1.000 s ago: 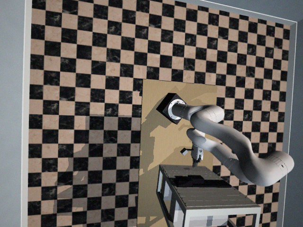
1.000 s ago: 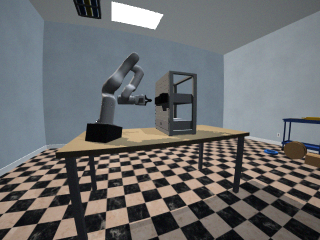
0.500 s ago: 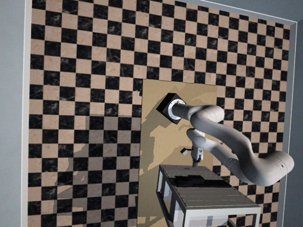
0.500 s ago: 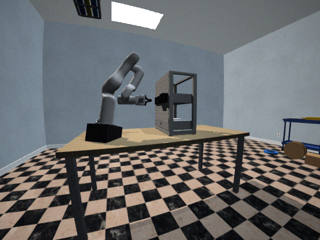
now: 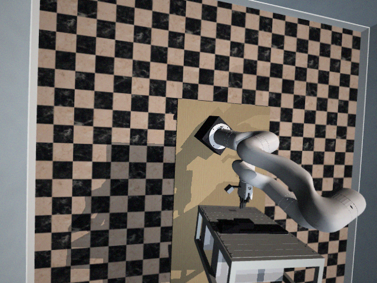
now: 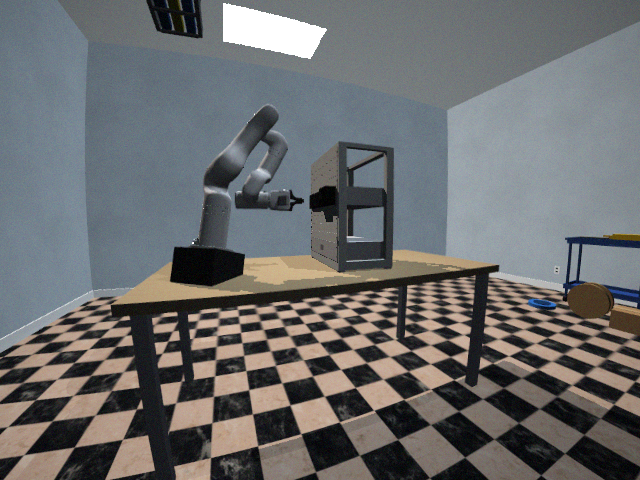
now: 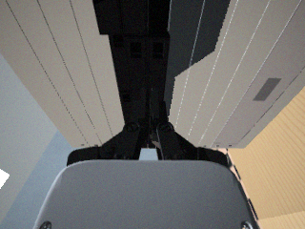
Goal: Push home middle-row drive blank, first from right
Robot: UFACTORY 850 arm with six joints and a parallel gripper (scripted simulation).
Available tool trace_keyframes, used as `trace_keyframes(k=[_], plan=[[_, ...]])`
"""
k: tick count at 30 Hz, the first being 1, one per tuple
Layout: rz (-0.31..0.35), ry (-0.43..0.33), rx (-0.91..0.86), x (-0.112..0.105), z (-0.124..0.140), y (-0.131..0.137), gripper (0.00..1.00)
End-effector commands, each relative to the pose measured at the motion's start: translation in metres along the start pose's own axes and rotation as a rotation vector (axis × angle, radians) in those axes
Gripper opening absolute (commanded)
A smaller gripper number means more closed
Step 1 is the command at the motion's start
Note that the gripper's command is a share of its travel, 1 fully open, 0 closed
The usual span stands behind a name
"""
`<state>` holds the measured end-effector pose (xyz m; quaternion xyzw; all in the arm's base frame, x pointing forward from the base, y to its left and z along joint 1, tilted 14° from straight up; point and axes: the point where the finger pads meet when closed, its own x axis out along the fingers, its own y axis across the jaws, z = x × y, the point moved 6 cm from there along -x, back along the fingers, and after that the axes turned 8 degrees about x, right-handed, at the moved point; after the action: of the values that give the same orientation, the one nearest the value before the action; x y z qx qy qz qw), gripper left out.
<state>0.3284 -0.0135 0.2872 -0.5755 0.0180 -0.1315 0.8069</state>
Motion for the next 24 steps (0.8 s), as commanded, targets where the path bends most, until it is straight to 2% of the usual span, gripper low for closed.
trace_keyframes(k=[1,10,24], plan=[[0.001,-0.004,-0.001,-0.003,-0.064,-0.028,0.0],[0.001,-0.004,-0.001,0.015,-0.067,-0.029,0.0],[0.001,-0.004,-0.001,0.035,-0.117,-0.051,0.0]])
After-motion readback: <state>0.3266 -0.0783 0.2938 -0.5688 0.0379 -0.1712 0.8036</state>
